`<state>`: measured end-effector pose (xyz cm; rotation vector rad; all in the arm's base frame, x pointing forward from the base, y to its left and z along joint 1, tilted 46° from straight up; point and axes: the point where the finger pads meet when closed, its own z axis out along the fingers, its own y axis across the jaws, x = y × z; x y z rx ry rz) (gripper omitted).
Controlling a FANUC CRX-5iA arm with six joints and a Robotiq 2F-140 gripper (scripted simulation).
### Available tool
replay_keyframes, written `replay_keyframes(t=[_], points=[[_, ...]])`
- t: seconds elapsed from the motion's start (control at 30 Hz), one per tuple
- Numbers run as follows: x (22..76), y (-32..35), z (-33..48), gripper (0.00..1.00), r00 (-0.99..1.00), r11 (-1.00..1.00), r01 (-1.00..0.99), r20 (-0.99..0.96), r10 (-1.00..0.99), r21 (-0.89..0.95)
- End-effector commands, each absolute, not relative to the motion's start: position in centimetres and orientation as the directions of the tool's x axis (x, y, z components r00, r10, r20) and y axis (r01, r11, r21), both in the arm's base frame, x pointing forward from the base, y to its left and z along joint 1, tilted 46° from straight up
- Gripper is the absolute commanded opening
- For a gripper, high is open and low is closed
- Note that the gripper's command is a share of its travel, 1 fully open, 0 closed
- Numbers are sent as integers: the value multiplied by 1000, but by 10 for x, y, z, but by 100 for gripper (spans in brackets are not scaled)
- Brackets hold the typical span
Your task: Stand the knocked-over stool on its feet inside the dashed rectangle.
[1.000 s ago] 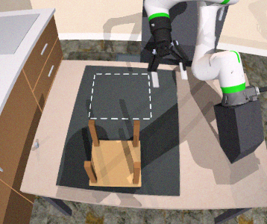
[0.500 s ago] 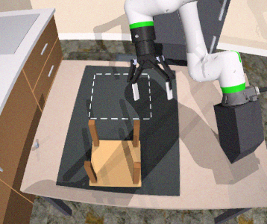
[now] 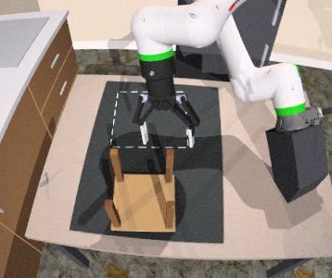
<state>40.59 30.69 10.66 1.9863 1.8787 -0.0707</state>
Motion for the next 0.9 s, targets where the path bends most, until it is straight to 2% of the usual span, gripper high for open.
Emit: replay_keyframes(t=[0.0, 0.1, 0.4, 0.8, 0.83, 0.87], points=[[442, 333, 88, 100, 31, 108, 956, -462, 886, 271], [442, 333, 88, 100, 31, 108, 956, -462, 886, 271], [488, 368, 62, 100, -46, 286, 918, -644, 764, 274], [493, 372, 59, 100, -53, 306, 912, -663, 746, 272], [493, 373, 59, 39, -53, 306, 912, -663, 746, 272], [495, 375, 58, 39, -53, 306, 912, -663, 746, 272]])
